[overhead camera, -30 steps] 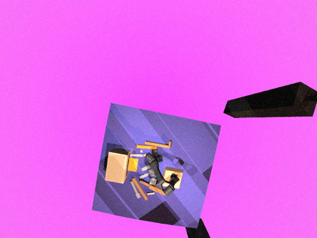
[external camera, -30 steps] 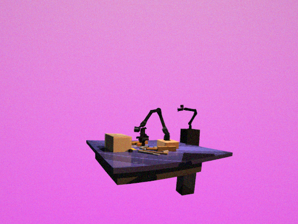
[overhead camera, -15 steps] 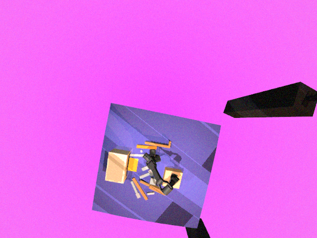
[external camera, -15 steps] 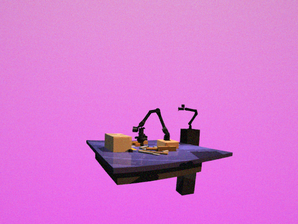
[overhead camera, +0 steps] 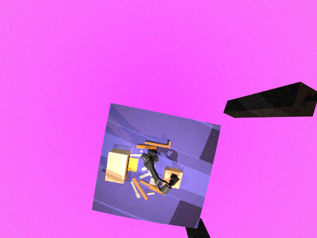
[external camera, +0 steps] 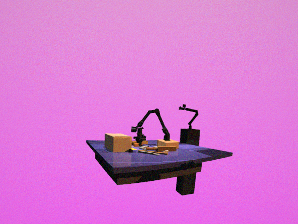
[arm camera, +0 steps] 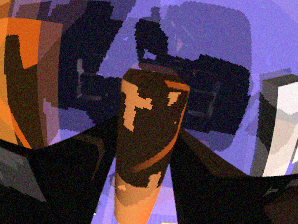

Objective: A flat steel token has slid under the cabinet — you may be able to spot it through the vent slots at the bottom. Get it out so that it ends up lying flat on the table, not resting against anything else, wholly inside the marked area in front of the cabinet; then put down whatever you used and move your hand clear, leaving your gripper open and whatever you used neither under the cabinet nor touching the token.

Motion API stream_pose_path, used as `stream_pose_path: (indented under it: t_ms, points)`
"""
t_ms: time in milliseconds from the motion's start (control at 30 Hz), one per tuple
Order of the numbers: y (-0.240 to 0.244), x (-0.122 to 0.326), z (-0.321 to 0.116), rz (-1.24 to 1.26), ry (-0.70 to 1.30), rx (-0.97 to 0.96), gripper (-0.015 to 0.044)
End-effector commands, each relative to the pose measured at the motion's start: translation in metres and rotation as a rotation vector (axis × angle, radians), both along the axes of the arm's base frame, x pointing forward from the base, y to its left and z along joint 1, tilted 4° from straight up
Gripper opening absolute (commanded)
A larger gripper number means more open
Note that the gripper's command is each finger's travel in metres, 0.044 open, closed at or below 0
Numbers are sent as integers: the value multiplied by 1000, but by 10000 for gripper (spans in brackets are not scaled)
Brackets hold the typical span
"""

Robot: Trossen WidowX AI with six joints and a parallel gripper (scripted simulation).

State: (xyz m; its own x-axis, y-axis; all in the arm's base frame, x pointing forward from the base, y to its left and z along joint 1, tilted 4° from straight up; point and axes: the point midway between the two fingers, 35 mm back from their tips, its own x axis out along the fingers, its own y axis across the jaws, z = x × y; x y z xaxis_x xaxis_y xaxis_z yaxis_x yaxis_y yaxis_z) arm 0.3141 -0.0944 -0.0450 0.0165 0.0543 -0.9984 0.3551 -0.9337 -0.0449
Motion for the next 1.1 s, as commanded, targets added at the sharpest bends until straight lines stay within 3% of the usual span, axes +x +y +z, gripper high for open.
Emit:
stream_pose_path:
  t_ms: [0,1067]
  points:
    - [2,7,0,-1,-4,0,0]
    - [17,44,3,-1,-7,1,0]
